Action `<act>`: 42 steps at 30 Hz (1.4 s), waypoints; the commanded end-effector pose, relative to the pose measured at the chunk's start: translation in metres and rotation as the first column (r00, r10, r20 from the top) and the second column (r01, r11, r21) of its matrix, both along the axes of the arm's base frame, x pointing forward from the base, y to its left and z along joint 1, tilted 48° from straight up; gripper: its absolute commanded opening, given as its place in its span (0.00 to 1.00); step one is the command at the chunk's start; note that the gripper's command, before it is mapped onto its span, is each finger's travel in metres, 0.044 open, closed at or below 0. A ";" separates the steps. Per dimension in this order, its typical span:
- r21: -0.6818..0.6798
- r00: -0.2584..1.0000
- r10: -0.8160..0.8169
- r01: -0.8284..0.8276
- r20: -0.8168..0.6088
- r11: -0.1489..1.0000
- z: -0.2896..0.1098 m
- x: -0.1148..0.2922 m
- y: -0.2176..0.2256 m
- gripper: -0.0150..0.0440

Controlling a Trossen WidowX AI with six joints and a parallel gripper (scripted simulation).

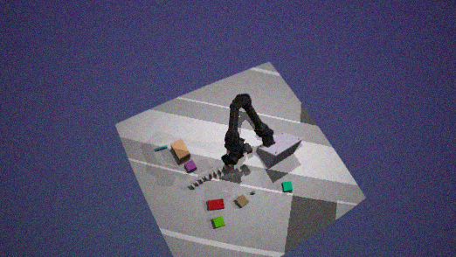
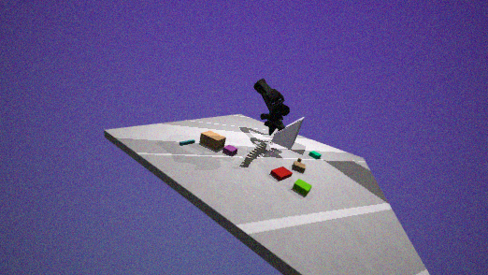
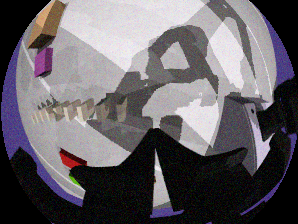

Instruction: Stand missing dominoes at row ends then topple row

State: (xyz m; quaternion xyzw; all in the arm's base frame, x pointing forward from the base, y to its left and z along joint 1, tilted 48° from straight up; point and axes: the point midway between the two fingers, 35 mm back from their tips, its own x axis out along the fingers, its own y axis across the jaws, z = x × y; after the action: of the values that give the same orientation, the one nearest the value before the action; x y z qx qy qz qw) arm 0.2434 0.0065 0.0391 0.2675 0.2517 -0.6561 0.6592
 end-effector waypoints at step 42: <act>-0.001 1.000 -0.012 0.012 0.019 1.000 -0.008 0.002 -0.008 0.25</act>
State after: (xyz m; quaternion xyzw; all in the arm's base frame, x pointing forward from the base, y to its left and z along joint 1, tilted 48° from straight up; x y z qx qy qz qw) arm 0.2445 0.0049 0.0367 0.2775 0.2435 -0.6565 0.6578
